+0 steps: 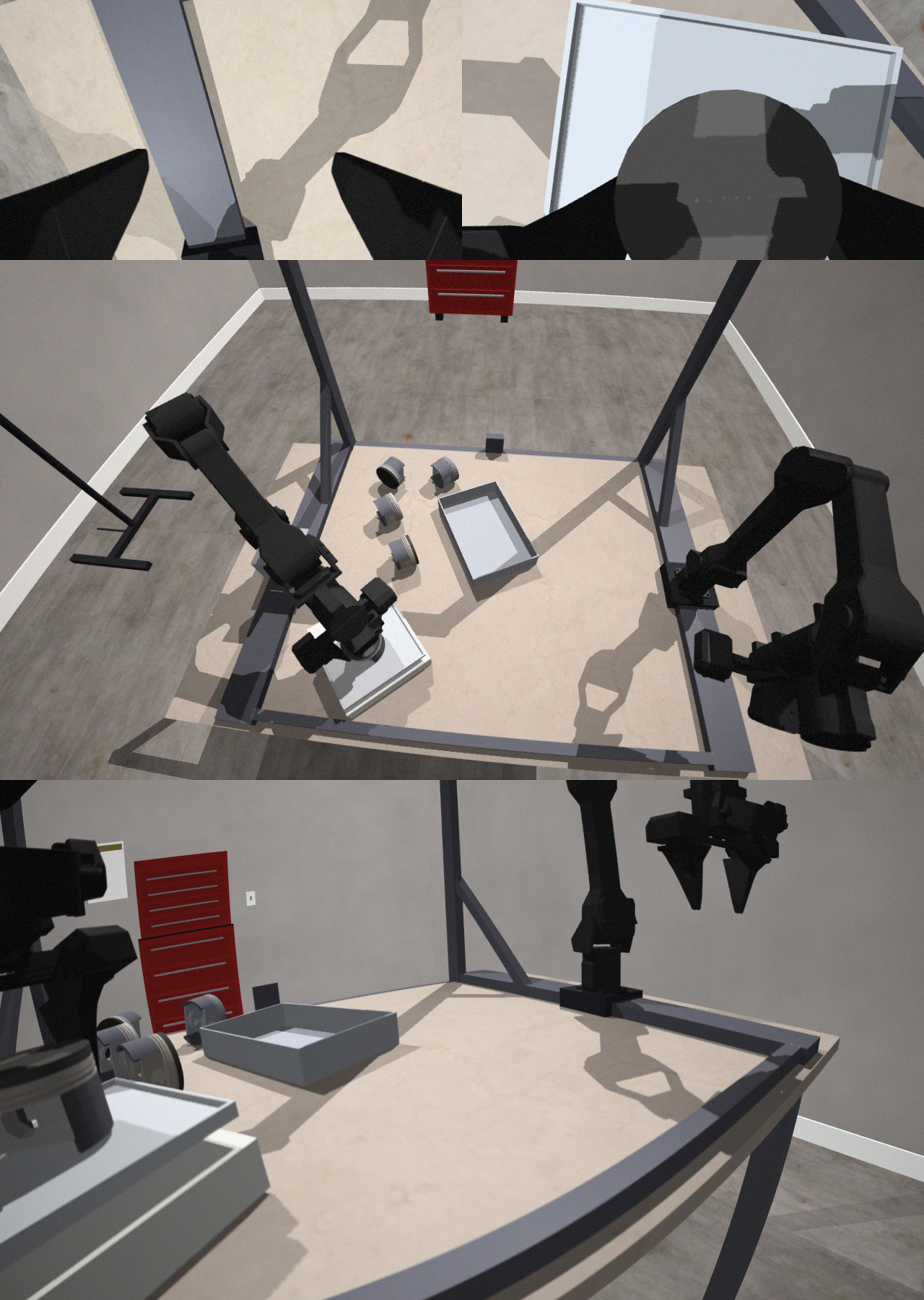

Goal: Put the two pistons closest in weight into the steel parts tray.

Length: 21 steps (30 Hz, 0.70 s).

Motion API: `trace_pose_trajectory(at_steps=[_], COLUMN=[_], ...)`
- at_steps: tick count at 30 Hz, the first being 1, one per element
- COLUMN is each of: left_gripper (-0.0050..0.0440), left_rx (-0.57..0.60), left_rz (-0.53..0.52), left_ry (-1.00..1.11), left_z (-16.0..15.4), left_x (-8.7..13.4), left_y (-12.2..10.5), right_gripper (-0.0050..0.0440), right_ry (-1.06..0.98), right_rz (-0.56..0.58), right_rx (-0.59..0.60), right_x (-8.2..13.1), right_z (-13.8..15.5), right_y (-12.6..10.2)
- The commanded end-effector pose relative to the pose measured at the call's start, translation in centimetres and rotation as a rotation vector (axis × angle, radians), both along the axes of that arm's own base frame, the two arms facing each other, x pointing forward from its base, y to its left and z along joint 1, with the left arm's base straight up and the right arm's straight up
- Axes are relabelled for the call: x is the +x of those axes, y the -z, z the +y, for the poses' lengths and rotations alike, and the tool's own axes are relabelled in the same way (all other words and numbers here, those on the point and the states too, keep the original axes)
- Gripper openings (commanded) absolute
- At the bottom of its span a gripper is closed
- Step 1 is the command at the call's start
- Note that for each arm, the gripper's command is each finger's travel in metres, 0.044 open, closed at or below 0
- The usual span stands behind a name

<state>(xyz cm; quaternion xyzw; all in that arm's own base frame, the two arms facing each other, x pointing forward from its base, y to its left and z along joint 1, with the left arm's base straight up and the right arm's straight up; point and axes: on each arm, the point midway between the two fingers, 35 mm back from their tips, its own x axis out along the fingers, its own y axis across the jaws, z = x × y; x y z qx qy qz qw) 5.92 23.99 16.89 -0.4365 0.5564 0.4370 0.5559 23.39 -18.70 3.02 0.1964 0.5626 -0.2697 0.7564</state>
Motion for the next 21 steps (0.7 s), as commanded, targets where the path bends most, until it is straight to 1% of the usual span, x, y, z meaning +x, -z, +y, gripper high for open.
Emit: trace_pose_trajectory(at_steps=[1, 3, 6, 16, 21], left_gripper=[0.04, 0.04, 0.04, 0.04, 0.04], left_rx=[0.017, 0.017, 0.017, 0.017, 0.017], left_rz=[-0.005, -0.005, -0.005, -0.005, -0.005], left_ry=[0.002, 0.002, 0.002, 0.002, 0.002], left_z=[0.38, 0.38, 0.38, 0.38, 0.38], left_x=[0.08, 0.08, 0.08, 0.08, 0.08], left_y=[-0.47, -0.47, -0.47, -0.47, -0.47], right_gripper=[0.0158, 0.0158, 0.0158, 0.0158, 0.0158], right_ry=[-0.002, -0.002, -0.002, -0.002, -0.002], right_rz=[-0.034, -0.024, -0.034, -0.028, -0.034], right_rx=[-0.028, -0.022, -0.028, -0.025, -0.028], right_x=[0.72, 0.6, 0.72, 0.62, 0.72], right_z=[-0.51, -0.47, -0.51, -0.48, -0.51], right_y=[-0.84, -0.44, -0.77, -0.38, -0.56])
